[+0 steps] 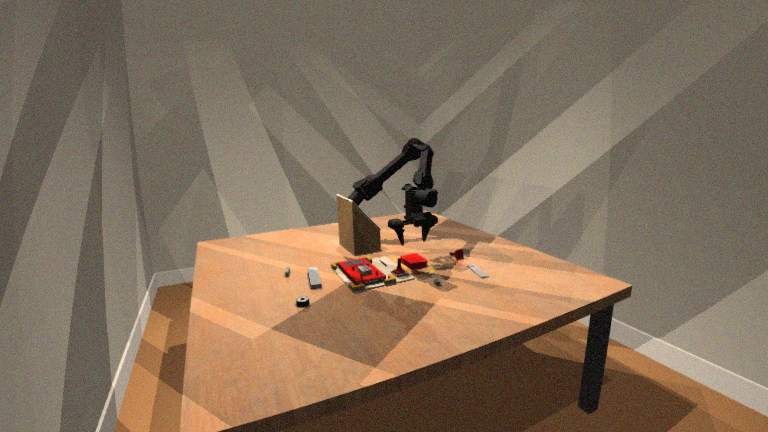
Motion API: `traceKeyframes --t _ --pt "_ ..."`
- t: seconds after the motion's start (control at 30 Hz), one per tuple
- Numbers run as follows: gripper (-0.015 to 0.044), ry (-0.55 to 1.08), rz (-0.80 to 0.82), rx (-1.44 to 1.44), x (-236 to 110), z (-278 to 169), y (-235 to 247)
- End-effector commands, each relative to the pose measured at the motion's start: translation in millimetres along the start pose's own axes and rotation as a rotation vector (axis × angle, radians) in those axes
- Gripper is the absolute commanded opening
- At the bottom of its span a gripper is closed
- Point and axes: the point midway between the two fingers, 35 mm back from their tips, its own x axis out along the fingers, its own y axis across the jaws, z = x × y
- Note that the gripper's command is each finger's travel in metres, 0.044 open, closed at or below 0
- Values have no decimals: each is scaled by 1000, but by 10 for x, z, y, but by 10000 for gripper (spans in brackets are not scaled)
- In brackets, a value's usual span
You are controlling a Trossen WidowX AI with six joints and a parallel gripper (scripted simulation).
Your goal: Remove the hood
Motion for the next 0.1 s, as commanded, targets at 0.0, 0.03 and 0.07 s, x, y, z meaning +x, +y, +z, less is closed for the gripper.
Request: traceKeyframes --t 0.0,0.03,0.07 --pt "440 1 6 -4 -3 -1 12" --pt "440 1 6 -4 -3 -1 12" --pt "440 1 6 -4 -3 -1 12"
